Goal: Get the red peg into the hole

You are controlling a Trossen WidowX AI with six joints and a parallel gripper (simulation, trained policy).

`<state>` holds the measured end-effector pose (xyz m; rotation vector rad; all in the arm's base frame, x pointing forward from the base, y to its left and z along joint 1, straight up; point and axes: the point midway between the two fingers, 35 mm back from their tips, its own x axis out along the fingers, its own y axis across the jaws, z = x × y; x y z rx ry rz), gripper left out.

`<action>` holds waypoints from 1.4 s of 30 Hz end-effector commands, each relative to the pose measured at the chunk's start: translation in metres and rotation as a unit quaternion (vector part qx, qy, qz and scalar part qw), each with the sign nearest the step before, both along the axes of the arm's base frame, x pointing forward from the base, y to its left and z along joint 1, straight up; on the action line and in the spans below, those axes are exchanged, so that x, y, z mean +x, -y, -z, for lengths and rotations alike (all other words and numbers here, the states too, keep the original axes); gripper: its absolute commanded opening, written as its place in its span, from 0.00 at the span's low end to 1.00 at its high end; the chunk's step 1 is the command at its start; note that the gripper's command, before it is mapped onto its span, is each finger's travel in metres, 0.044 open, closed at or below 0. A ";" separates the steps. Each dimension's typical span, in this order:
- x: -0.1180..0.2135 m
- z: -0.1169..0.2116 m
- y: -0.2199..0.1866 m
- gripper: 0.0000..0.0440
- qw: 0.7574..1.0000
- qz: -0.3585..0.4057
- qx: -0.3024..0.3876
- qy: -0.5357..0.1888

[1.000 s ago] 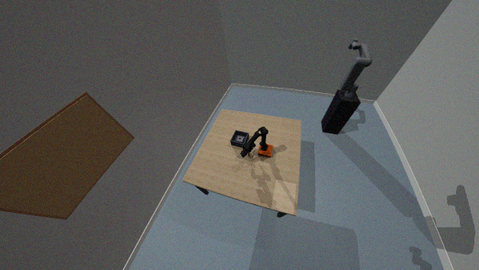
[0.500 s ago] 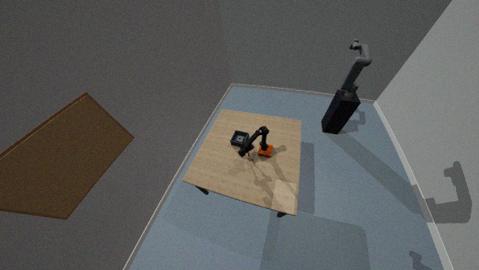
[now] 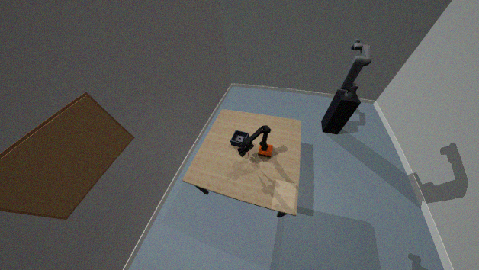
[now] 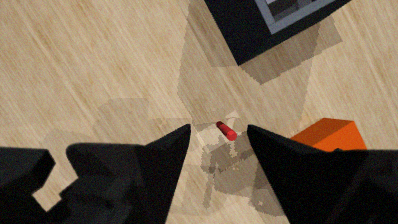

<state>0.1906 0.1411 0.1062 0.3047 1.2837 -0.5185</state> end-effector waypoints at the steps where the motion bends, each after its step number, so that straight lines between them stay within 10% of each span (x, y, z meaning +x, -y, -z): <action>1: -0.001 -0.012 -0.003 0.65 1.000 -0.008 0.015 0.002; 17: -0.019 -0.010 0.013 0.82 0.997 0.019 0.028 -0.063; 42: -0.021 0.084 0.019 0.89 0.995 0.050 0.018 -0.081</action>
